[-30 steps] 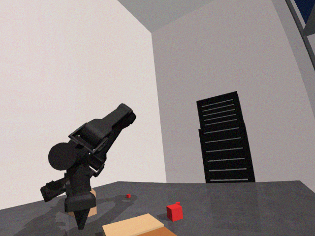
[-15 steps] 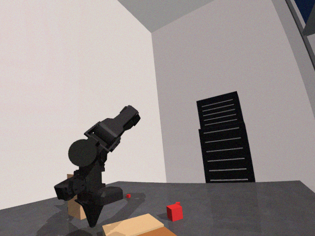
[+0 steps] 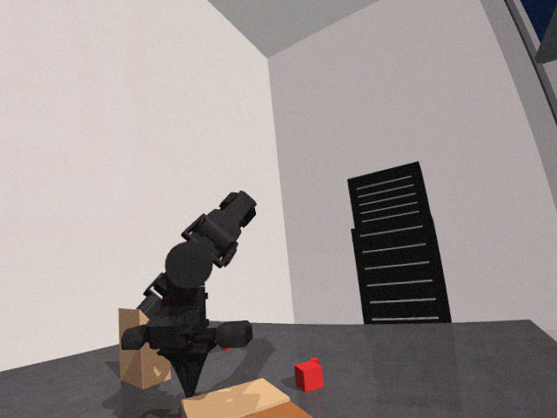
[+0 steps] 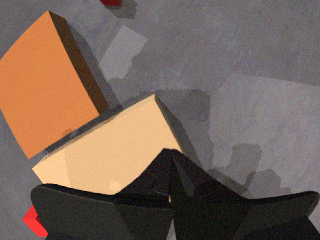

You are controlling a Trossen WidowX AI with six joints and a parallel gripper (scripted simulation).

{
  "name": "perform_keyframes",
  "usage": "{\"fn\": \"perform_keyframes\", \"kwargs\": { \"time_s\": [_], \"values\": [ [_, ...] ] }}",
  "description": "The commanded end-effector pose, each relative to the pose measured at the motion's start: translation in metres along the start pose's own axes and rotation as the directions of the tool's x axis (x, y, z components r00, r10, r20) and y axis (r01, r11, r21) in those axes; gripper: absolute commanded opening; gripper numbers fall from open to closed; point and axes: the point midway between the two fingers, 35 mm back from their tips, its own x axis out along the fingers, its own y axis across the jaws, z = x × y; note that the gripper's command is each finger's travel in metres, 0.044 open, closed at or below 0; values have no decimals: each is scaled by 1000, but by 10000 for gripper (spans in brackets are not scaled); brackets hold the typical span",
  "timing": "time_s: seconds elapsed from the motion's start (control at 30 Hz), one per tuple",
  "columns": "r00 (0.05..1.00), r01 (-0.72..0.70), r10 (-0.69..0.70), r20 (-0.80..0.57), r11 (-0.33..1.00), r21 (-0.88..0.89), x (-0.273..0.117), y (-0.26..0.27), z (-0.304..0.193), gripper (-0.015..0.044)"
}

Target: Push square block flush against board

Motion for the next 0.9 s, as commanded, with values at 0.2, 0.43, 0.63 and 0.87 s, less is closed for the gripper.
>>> {"fn": "perform_keyframes", "kwargs": {
  "time_s": [0.2, 0.43, 0.63, 0.87],
  "values": [
    [1000, 8, -5, 9, 931, -365, -2, 28, -15, 0],
    [1000, 7, -2, 8, 816, -578, -3, 44, -26, 0],
    [1000, 4, 0, 6, 679, -734, -3, 57, -35, 0],
    [1000, 0, 2, 2, 482, -876, -4, 73, -48, 0]
  ]
}}
